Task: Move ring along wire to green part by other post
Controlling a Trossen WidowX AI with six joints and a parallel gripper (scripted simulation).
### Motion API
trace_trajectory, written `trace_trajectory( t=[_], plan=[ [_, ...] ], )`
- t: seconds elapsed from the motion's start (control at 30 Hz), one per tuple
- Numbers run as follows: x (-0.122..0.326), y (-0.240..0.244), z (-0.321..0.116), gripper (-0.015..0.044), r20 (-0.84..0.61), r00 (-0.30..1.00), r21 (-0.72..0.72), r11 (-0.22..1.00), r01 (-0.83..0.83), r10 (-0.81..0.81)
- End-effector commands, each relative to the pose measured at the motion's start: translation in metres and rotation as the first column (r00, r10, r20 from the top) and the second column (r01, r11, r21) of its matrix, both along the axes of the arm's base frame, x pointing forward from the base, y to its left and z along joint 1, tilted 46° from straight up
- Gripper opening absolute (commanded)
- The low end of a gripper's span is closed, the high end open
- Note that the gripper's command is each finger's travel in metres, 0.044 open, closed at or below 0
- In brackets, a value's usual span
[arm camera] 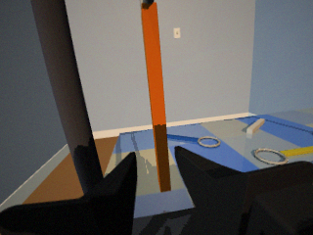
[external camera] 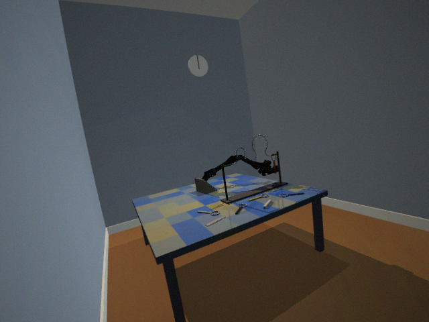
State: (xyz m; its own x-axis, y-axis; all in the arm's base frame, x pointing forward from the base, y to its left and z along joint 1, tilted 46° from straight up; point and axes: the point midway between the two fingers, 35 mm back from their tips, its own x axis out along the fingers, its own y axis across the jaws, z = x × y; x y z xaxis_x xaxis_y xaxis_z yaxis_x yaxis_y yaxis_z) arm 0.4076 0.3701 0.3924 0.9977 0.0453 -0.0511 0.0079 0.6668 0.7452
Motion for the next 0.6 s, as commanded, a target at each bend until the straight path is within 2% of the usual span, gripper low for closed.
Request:
trace_trajectory(
  t=[0.0,0.57],
  plan=[
    [0.007,0.002,-0.004,0.0160,-0.004,1.000,-0.010,1.000,-0.004,0.004],
    [0.026,0.002,-0.006,0.0160,-0.002,1.000,-0.011,1.000,-0.004,0.004]
  ],
)
